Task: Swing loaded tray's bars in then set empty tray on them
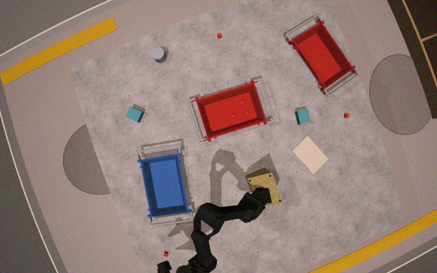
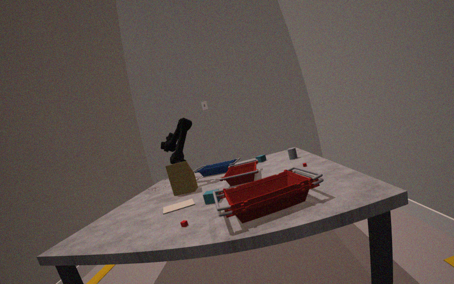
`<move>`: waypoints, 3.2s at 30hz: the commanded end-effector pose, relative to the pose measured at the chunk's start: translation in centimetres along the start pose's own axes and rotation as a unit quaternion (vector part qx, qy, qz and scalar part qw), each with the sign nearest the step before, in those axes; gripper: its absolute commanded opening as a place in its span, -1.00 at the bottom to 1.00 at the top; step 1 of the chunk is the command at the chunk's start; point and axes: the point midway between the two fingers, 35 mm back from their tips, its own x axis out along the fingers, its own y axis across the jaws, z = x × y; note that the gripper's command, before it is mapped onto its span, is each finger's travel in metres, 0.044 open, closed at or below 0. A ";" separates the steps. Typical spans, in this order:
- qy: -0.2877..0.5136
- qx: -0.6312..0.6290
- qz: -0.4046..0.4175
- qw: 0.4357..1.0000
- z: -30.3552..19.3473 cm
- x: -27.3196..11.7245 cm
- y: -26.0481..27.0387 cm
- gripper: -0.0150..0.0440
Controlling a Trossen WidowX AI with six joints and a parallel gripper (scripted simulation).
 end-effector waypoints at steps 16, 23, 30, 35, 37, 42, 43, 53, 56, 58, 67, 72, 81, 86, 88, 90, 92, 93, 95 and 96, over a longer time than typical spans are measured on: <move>0.029 -0.060 -0.028 0.997 -2.5 2.8 -3.5 -0.19; 0.068 -0.121 -0.073 0.988 -4.8 5.5 -9.3 -0.19; 0.114 -0.167 -0.130 0.971 -6.3 7.0 -16.6 -0.19; 0.149 -0.189 -0.177 0.954 -6.7 7.1 -22.5 -0.19; 0.163 -0.195 -0.198 0.947 -6.6 6.9 -24.9 -0.19; 0.197 -0.204 -0.256 0.924 -6.1 5.7 -31.4 -0.19; 0.203 -0.204 -0.268 0.919 -5.9 5.4 -32.7 -0.19; 0.301 -0.209 -0.383 0.848 -3.4 -0.9 -45.1 -0.19; 0.336 -0.201 -0.418 0.820 -2.3 -3.8 -48.4 -0.19; 0.357 -0.192 -0.440 0.802 -1.5 -5.8 -50.4 -0.19; 0.411 -0.131 -0.495 0.754 -0.1 -12.9 -55.3 -0.19; 0.435 -0.010 -0.542 0.719 -0.7 -19.0 -57.7 -0.19; 0.429 0.294 -0.593 0.615 -0.8 -32.9 -58.5 -0.19; 0.352 0.459 -0.593 0.561 0.5 -38.5 -57.1 -0.19; 0.348 0.464 -0.592 0.559 0.6 -38.6 -57.0 -0.19; 0.348 0.464 -0.592 0.559 0.6 -38.6 -57.0 -0.19; 0.348 0.464 -0.592 0.559 0.6 -38.6 -57.0 -0.19; 0.348 0.464 -0.592 0.559 0.6 -38.6 -57.0 -0.19; 0.348 0.464 -0.592 0.559 0.6 -38.6 -57.0 -0.19; 0.348 0.464 -0.592 0.559 0.5 -38.6 -57.0 -0.19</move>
